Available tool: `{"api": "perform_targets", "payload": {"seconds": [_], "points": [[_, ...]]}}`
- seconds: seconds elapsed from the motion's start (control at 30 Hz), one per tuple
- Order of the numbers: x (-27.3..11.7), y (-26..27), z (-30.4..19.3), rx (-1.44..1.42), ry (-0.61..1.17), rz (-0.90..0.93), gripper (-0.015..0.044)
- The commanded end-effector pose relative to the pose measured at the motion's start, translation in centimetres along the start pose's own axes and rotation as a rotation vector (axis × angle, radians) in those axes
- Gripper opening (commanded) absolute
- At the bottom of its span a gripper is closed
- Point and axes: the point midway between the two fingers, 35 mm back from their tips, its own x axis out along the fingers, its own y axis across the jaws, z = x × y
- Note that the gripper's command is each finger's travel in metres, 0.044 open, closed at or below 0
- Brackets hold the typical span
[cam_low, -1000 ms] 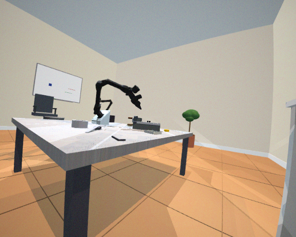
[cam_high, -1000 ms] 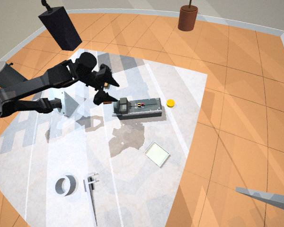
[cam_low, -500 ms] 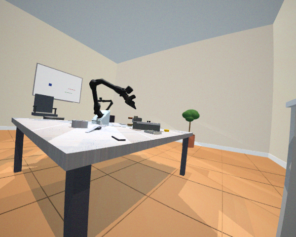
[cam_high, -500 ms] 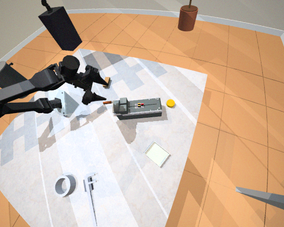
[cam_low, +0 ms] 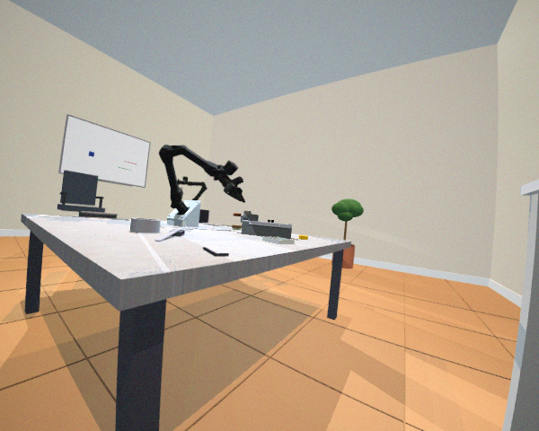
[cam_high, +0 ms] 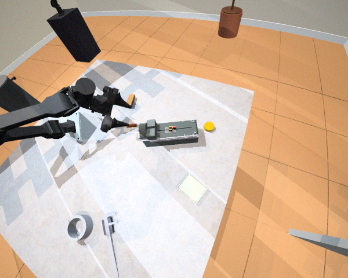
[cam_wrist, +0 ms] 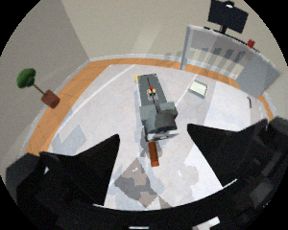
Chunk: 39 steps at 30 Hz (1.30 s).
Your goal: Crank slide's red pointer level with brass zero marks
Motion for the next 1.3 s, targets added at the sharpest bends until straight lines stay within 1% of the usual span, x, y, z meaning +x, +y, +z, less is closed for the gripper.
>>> {"api": "perform_targets", "payload": {"seconds": [0.0, 0.13, 0.43, 1.27], "points": [[1.5, 0.2, -2.0, -0.014, 0.014, 0.007, 0.044], [2.4, 0.2, -3.2, -0.014, 0.014, 0.005, 0.044], [2.6, 0.2, -3.3, -0.014, 0.014, 0.005, 0.044], [5.5, 0.2, -6.1, -0.015, 0.015, 0.005, 0.044]]}}
